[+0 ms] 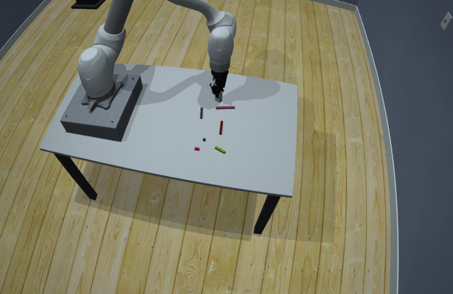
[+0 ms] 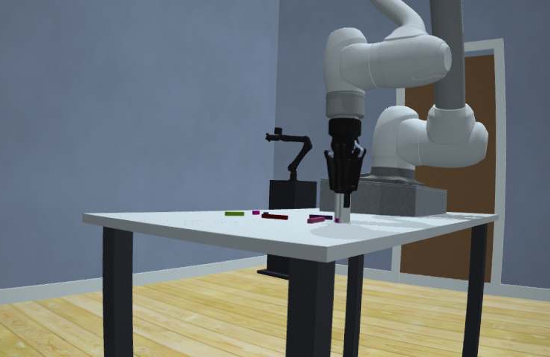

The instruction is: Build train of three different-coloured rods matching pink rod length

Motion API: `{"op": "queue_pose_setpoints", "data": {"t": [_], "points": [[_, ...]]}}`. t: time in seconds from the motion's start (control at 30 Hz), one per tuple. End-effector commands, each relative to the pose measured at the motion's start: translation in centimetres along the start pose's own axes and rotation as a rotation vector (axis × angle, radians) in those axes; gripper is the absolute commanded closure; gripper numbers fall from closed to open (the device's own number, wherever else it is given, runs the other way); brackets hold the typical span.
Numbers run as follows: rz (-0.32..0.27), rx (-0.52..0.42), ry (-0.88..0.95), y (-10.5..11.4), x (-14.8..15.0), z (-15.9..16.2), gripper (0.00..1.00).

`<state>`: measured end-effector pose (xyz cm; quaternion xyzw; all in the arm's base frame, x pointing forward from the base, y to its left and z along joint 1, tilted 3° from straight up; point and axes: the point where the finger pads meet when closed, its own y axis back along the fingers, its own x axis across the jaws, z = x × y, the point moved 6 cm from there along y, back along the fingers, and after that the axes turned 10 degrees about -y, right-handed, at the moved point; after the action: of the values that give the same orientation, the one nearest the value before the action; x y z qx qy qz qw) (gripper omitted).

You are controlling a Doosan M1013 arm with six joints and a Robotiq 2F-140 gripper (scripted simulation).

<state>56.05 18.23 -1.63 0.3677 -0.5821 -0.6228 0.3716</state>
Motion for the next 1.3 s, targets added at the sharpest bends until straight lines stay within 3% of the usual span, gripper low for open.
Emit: {"op": "queue_pose_setpoints", "data": {"t": [0.0,0.2,0.27,0.47,0.6,1.07,1.27], "points": [[0.0,0.0,0.0,0.3,0.0,0.0,0.97],[0.0,0.0,0.0,3.2,0.0,0.0,0.97],[0.0,0.0,0.0,3.2,0.0,0.0,0.97],[0.0,0.0,0.0,7.7,0.0,0.0,0.97],[0.0,0.0,0.0,9.6,0.0,0.0,0.97],[0.0,0.0,-0.015,10.0,0.2,-0.2,0.97],[0.0,0.001,-0.305,10.0,4.1,-3.0,0.97]]}}
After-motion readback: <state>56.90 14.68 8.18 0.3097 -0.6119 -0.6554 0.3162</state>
